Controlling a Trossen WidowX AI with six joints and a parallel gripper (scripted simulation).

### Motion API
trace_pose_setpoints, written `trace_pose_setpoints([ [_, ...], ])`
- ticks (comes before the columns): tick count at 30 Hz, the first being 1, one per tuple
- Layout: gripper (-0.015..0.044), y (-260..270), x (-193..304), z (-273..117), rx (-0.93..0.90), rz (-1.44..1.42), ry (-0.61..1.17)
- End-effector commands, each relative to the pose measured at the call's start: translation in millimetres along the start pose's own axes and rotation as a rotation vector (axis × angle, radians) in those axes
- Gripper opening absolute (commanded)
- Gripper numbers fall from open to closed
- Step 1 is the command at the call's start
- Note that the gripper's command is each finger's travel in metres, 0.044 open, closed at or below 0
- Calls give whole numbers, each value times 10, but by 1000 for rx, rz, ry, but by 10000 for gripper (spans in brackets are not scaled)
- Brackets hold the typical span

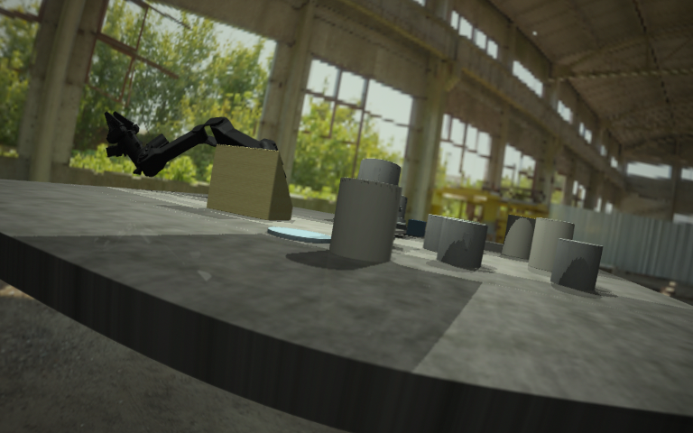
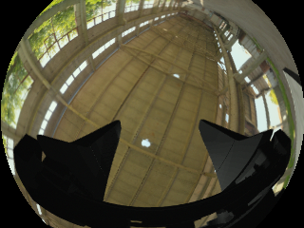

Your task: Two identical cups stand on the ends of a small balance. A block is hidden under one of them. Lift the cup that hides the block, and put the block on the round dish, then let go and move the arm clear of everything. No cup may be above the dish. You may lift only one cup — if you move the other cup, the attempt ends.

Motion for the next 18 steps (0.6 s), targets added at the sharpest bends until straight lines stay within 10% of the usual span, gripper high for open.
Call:
trace_pose_setpoints([
  [1,426,1,1,0,0,0,0],
  [18,440,379,170,-207,-61,-110,-59],
])
Point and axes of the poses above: the point midway between the two fingers, 35 mm back from their tips, its own z axis out along the fingers, its own y axis across the jaws, x = y × z, the point moved 2 cm from there along -z, back along the fingers, and after that the axes turned 4 degrees about z, right-handed, at the moved point
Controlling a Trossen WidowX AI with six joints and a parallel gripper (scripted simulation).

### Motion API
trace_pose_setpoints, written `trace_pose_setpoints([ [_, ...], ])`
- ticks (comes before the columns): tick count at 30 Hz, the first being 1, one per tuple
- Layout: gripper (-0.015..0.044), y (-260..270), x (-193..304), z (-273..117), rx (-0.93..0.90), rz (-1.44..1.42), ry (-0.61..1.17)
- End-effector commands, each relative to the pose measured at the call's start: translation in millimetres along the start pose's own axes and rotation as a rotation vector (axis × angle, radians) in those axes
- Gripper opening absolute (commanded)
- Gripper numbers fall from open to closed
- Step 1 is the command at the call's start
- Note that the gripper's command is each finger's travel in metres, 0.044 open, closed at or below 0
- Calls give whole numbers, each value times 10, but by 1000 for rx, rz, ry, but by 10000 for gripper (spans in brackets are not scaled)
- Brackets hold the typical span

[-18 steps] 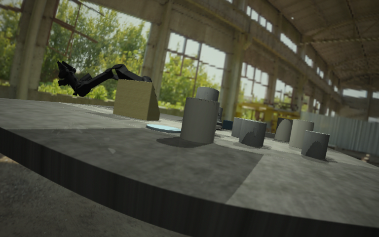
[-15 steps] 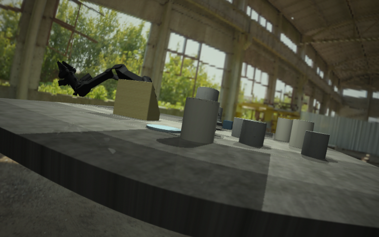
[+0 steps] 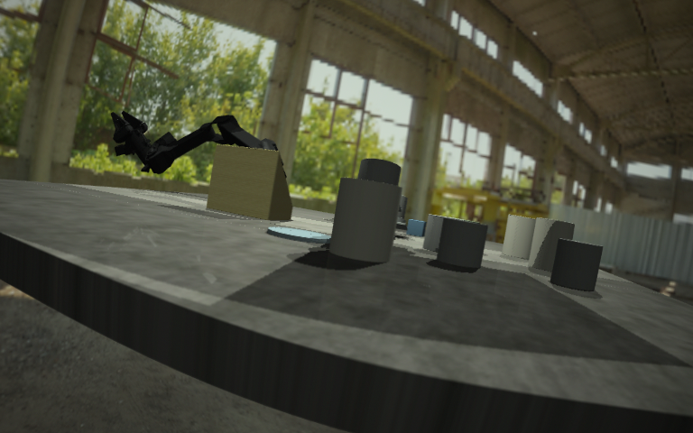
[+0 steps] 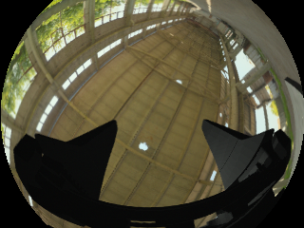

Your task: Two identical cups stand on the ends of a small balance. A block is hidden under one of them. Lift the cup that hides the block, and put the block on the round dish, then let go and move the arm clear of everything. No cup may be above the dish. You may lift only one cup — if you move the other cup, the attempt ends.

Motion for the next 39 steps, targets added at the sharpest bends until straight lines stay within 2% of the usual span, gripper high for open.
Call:
trace_pose_setpoints([
  [1,440,157,-1,-135,-35,-50,-31],
  [39,440,1391,381,-1313,-258,-557,-309],
])
Point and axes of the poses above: the point midway between the two fingers, 35 mm back from their tips, its own z axis out along the fingers, its own y axis across the jaws, x = y × z, the point moved 2 cm from there along -z, back along the fingers, and after that the axes turned 4 degrees about z, right-handed, at the moved point
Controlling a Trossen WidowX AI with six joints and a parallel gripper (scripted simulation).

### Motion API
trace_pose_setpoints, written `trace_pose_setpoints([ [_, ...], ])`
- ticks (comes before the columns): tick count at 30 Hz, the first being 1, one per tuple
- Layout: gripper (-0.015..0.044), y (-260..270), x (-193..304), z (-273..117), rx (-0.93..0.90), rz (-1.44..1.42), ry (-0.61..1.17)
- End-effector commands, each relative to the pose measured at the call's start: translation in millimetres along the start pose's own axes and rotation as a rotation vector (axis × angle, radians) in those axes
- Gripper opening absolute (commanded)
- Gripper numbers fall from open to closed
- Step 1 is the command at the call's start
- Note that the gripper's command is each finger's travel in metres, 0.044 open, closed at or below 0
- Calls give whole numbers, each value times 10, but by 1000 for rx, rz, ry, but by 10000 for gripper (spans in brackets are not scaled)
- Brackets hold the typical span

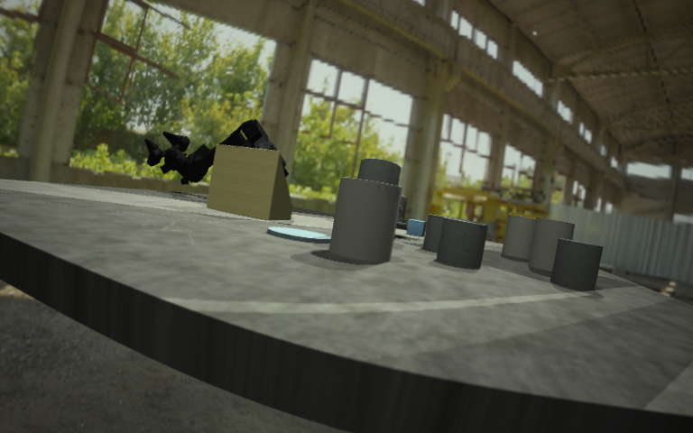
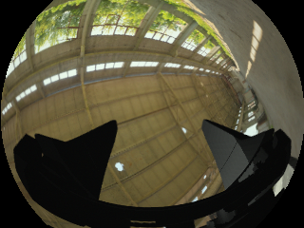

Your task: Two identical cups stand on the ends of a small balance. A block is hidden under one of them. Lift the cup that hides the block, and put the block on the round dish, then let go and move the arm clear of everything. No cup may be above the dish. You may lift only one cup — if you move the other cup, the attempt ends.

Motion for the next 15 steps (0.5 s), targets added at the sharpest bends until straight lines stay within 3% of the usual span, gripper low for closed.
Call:
trace_pose_setpoints([
  [1,440,144,-52,-112,-19,-56,-39],
  [15,440,635,-157,-494,-68,-249,-158],
])
Point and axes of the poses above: the point midway between the two fingers, 35 mm back from their tips, its own z axis out along the fingers, its own y axis across the jaws, x = y × z, the point moved 2 cm from there along -z, back along the fingers, and after that the axes turned 4 degrees about z, right-handed, at the moved point
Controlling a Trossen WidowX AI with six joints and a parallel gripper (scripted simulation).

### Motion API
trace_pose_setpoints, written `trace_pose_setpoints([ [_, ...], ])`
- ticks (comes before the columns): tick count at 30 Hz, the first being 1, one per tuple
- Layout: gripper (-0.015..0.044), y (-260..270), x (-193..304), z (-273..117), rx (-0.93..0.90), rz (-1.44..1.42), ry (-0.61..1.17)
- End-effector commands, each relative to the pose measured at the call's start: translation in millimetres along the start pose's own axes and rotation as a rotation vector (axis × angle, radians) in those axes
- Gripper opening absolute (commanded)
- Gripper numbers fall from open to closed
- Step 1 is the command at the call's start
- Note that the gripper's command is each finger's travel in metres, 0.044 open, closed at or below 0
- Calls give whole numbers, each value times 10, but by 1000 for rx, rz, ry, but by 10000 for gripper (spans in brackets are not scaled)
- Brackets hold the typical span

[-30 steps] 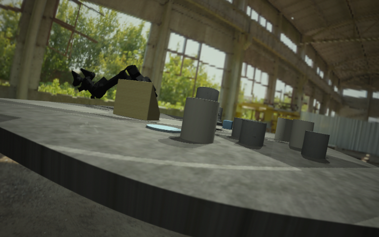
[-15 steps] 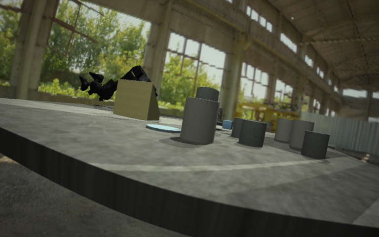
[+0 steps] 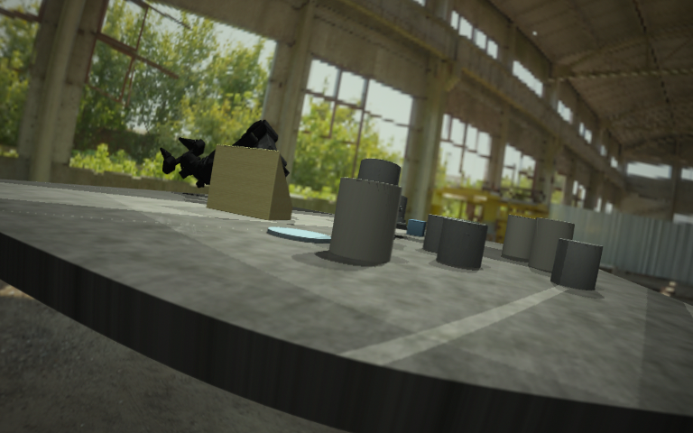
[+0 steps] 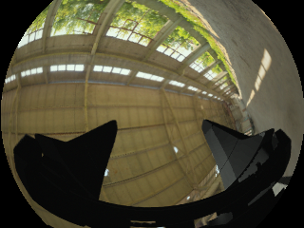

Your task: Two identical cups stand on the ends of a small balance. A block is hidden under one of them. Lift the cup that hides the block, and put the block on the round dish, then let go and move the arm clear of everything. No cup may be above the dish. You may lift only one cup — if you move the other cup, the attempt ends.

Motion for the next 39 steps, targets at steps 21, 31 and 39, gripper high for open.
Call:
trace_pose_setpoints([
  [21,440,789,-307,-644,-49,-337,-221],
  [31,440,1106,-373,-934,-53,-477,-315],
  [39,440,1369,-417,-1209,-49,-588,-402],
])
Point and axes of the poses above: the point midway between the two fingers, 35 mm back from their tips, its own z axis out along the fingers, its own y axis across the jaws, x = y × z, the point moved 2 cm from there along -z, back along the fingers, and after that the axes turned 4 degrees about z, right-handed, at the moved point
